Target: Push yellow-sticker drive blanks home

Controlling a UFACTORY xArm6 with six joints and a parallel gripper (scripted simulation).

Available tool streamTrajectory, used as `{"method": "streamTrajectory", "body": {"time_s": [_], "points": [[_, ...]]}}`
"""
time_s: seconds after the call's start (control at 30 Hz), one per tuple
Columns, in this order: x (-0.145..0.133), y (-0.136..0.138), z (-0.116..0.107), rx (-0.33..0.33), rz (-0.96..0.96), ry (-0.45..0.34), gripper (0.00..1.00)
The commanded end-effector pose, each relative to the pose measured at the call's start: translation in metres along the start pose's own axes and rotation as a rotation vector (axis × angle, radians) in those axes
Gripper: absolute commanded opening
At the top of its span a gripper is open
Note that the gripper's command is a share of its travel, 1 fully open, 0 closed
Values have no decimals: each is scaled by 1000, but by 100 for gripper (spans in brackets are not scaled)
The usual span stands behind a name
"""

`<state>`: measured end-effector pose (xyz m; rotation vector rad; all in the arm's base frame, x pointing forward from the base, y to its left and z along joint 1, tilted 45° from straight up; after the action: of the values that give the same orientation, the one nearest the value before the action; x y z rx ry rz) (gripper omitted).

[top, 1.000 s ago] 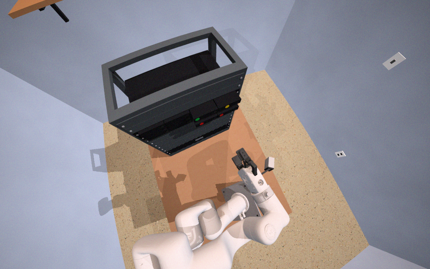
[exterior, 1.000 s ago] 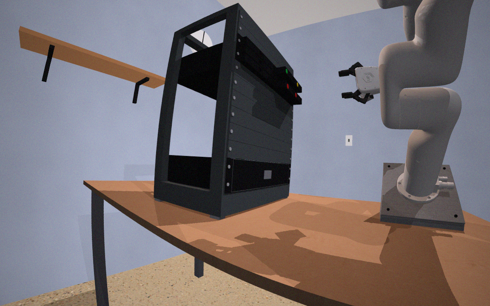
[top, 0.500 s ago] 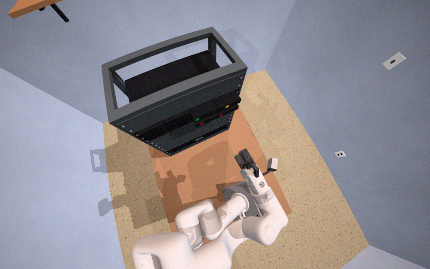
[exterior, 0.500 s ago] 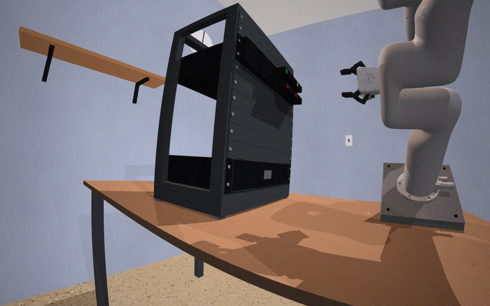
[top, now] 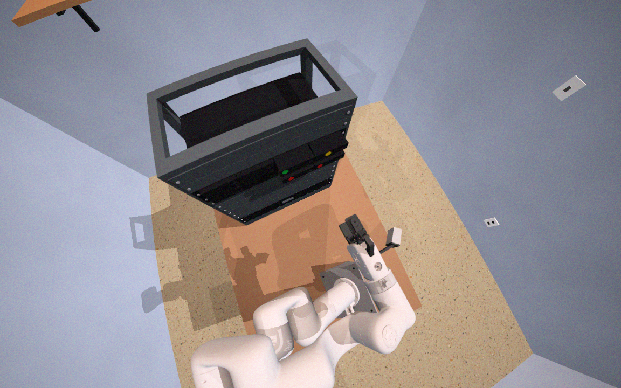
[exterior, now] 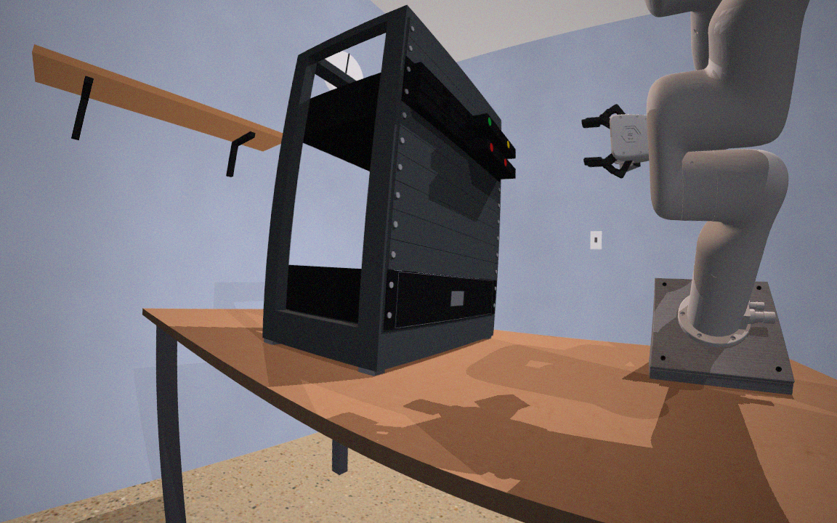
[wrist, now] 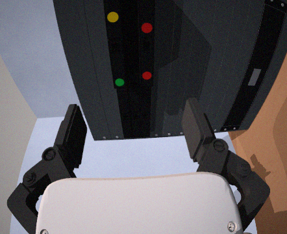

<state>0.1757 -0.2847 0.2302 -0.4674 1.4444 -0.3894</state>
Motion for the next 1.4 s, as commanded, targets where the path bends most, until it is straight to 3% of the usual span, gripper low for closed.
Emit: {"method": "streamTrajectory", "body": {"time_s": [0.0, 0.43, 1.37], "points": [[0, -1, 0, 0, -3, 0, 100], [-8, 0, 14, 0, -3, 0, 100], [-73, 7, 131, 0, -3, 0, 100]]}}
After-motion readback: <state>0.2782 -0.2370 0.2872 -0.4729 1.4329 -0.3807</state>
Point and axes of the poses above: the point where the finger pads meet when closed, its own z axis out along the fingers, its own y axis across the jaws, x = y × z, the point moved 7 cm from there along -z, back along the fingers, and after that the axes turned 13 degrees about z, right-handed, at the moved point
